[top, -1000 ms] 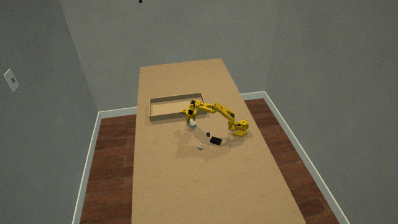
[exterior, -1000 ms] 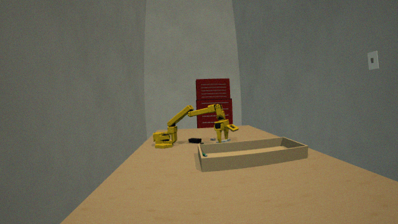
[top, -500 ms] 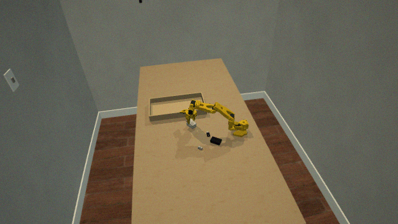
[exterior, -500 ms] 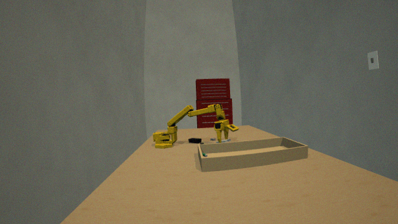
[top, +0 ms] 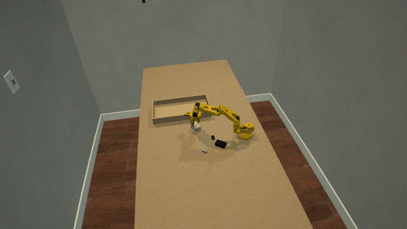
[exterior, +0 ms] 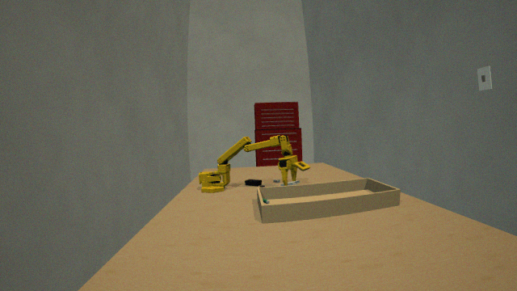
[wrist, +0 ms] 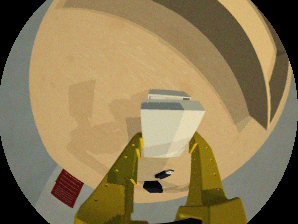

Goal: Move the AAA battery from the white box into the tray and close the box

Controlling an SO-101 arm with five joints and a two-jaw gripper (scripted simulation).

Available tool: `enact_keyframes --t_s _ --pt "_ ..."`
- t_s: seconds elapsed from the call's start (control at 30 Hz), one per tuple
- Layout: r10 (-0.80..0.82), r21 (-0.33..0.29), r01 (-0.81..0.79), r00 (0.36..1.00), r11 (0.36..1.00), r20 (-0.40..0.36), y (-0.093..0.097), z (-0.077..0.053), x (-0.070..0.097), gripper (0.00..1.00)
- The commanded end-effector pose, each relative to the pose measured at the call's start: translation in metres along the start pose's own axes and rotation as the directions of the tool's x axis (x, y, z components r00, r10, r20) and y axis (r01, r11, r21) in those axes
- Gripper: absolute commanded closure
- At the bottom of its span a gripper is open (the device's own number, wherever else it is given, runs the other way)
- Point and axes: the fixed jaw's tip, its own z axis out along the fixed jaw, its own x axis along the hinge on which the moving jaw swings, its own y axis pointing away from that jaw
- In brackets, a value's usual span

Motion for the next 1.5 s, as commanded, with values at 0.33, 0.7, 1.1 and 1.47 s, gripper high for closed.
enact_keyframes --t_s 0.33,0.7,1.1,1.47 --pt "0.026 -0.035 -0.025 0.998 0.999 0.053 0.0031 -0.0102 -0.0092 0.80" --pt "0.030 -0.035 -0.028 0.998 0.999 0.052 0.0030 -0.0102 -0.0092 0.80" --pt "0.030 -0.035 -0.028 0.998 0.999 0.052 0.0030 -0.0102 -0.0092 0.80" --pt "0.030 -0.035 -0.028 0.998 0.999 0.052 0.0030 -0.0102 -0.0092 0.80"
